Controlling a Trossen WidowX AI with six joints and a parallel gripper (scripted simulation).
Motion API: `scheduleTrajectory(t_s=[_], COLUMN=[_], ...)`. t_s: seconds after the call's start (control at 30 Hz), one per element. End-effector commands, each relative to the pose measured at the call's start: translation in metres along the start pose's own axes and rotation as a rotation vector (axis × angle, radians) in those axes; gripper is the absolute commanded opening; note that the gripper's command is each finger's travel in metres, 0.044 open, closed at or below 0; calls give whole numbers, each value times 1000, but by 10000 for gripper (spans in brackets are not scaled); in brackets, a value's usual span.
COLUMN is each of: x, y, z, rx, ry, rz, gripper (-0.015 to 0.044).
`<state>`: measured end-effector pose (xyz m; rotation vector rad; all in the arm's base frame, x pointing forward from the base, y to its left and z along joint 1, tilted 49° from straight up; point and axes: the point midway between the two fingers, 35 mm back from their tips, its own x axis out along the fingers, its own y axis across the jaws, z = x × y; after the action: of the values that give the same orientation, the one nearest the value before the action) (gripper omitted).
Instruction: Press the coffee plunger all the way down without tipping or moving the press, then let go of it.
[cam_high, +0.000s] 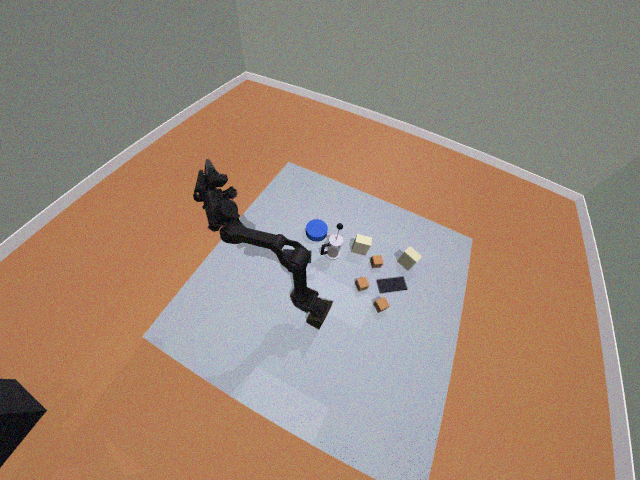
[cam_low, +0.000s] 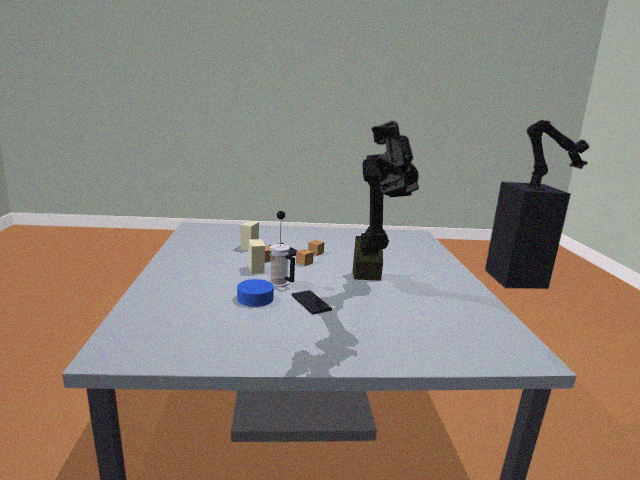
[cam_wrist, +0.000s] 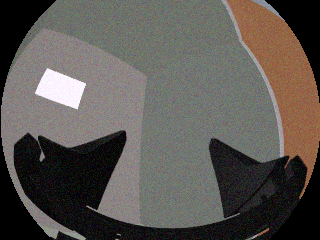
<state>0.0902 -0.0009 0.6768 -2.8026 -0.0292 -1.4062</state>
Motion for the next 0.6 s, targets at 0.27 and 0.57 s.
scheduleTrajectory(t_s=[0.27,0.57], x=[-3,-1], y=[-41,-128], z=[-6,42], rx=[-454,-1207], ry=[104,287], rz=[-26,-171], gripper=[440,440])
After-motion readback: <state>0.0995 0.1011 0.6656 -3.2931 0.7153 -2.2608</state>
